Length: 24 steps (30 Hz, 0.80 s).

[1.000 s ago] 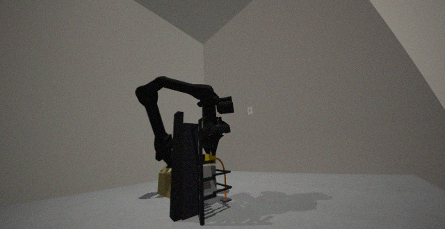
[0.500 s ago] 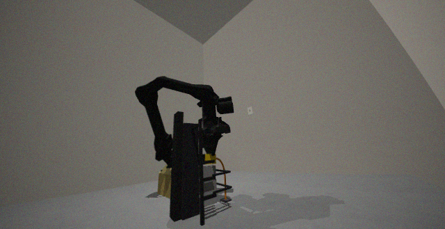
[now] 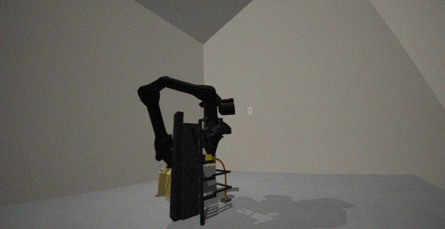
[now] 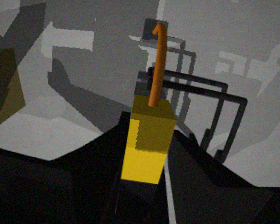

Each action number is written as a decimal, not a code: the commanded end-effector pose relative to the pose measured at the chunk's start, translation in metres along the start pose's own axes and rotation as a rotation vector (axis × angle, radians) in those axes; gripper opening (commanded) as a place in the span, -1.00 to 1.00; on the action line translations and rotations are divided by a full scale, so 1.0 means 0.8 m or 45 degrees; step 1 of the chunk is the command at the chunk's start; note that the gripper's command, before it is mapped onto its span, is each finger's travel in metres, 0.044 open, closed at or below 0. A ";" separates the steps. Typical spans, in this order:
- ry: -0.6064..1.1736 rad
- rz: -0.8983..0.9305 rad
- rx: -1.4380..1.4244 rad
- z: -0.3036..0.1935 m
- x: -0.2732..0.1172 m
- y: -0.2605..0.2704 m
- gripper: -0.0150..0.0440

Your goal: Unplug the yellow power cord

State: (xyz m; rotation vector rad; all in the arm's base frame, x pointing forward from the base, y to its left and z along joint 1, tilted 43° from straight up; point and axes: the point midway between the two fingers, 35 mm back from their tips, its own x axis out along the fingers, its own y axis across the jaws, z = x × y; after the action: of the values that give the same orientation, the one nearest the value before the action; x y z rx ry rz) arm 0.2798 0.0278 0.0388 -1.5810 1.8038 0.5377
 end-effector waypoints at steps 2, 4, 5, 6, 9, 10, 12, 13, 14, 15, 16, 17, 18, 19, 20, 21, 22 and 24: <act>-0.055 -0.007 0.009 0.027 -0.006 -0.004 -0.49; -0.055 -0.007 0.009 0.031 -0.007 -0.004 -0.49; -0.055 -0.007 0.009 0.033 -0.007 -0.004 -0.49; -0.055 -0.007 0.008 0.035 -0.007 -0.004 -0.49; -0.055 -0.007 0.008 0.041 -0.008 -0.004 -0.49; -0.055 -0.007 0.007 0.043 -0.009 -0.005 -0.49; -0.055 -0.007 0.007 0.047 -0.010 -0.005 -0.49; -0.055 -0.007 0.007 0.049 -0.010 -0.005 -0.49; -0.055 -0.007 0.007 0.051 -0.011 -0.005 -0.49; -0.055 -0.007 0.006 0.053 -0.011 -0.005 -0.49; -0.055 -0.007 0.006 0.055 -0.011 -0.005 -0.49; -0.055 -0.007 0.006 0.057 -0.012 -0.005 -0.49; -0.055 -0.007 0.006 0.059 -0.012 -0.005 -0.49; -0.049 0.005 0.012 0.047 -0.006 -0.003 -0.40; -0.049 0.005 0.012 0.047 -0.006 -0.003 -0.31; -0.049 0.005 0.012 0.047 -0.006 -0.003 -0.22; -0.049 0.005 0.012 0.047 -0.006 -0.003 -0.14; -0.049 0.005 0.012 0.047 -0.006 -0.003 0.04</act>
State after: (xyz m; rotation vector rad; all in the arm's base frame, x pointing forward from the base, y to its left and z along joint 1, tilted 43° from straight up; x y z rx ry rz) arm 0.2912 0.0591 0.0165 -1.5520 1.7732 0.5598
